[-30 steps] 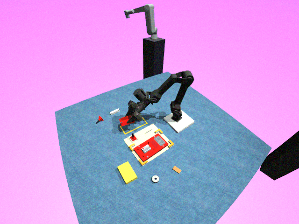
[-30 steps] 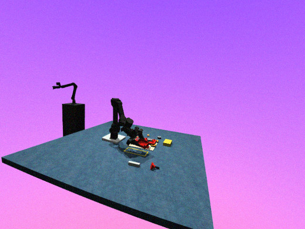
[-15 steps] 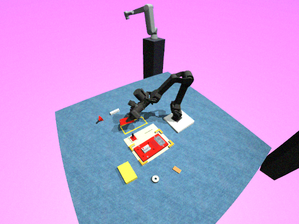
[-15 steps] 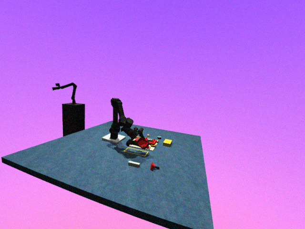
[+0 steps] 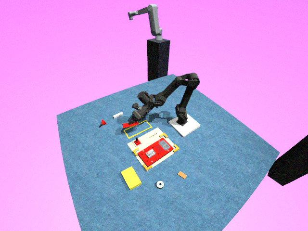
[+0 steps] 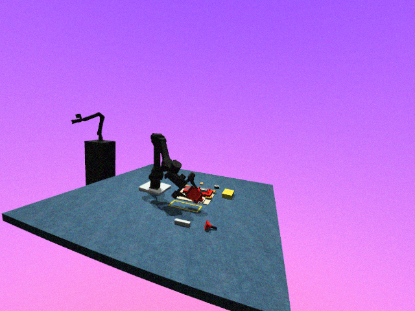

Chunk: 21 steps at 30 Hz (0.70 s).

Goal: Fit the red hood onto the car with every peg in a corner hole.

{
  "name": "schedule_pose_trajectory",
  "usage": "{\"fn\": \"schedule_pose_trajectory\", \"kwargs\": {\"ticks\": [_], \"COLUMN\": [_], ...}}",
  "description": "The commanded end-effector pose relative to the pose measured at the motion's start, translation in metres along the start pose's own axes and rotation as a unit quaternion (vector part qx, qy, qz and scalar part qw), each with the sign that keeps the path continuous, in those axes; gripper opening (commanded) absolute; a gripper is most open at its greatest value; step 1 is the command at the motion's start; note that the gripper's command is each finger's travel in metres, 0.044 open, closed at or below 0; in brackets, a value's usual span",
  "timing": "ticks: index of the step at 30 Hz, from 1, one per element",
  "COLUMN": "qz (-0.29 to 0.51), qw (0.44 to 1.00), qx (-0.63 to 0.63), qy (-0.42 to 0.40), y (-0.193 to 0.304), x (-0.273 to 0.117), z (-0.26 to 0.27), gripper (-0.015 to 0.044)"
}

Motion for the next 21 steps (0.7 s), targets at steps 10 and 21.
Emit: {"fn": "schedule_pose_trajectory", "kwargs": {"ticks": [10,21], "qz": [0.001,0.001], "qw": [0.992,0.968], "qx": [0.129,0.251], "qy": [-0.003,-0.003], "y": [-0.0002,0.0005], "x": [0.0000,0.0004], "z": [0.0005,-0.0010], "gripper": [0.0000,0.0000]}}
Point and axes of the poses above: the point midway between the two fingers, 35 mm back from their tips, its own x axis out along the fingers, its own z axis across the jaws, y = z × x, the point moved 8 cm from there along -x, back along the fingers, and after that the axes turned 4 degrees about x, right-handed, at the moved point
